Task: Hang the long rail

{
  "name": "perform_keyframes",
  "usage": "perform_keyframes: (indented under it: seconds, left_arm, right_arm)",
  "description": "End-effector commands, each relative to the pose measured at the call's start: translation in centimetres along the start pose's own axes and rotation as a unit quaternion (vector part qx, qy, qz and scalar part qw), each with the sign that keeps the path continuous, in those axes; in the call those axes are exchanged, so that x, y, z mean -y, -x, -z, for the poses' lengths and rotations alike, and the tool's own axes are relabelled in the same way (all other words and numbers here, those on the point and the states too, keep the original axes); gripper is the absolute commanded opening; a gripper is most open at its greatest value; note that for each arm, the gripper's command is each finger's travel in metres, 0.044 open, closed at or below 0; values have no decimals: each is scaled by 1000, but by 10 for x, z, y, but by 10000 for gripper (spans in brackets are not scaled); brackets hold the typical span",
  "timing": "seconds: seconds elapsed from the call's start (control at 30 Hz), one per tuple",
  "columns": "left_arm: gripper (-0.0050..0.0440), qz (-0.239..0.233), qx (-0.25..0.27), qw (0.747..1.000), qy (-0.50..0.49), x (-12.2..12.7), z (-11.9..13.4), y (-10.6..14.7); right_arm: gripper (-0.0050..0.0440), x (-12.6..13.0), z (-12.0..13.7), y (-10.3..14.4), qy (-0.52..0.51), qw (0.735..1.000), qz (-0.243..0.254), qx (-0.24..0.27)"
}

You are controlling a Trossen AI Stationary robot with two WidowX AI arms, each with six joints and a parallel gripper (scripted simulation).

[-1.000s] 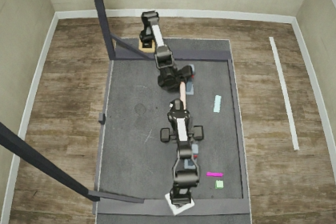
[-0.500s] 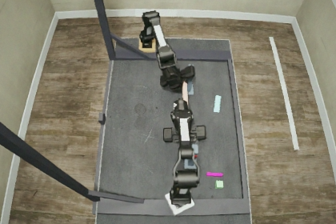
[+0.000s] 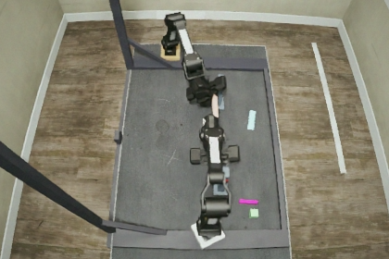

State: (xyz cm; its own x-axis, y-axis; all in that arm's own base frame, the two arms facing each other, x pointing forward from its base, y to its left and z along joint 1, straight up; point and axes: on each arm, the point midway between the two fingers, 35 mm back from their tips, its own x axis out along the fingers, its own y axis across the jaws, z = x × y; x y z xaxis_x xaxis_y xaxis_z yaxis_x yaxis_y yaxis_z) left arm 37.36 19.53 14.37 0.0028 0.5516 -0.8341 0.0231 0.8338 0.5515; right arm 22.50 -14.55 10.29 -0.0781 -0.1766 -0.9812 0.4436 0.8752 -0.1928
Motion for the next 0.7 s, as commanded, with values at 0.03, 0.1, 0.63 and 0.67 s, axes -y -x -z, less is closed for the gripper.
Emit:
perform_keyframes:
  seconds: [0.03, 0.1, 0.63, 0.67]
  left_arm:
    - [-50, -6, 12, 1000, 7, -4, -4, 1]
    - [-50, -6, 12, 1000, 7, -4, -4, 1]
    - [144, -6, 12, 1000, 7, -4, -4, 1]
    - [168, -6, 12, 1000, 7, -4, -4, 1]
  right_arm:
    - [-50, 1, 0, -1, -3, 1000, 1, 14]
    - [-50, 1, 0, -1, -3, 1000, 1, 14]
    - [144, 1, 0, -1, -3, 1000, 1, 14]
    - [168, 1, 0, -1, -3, 1000, 1, 14]
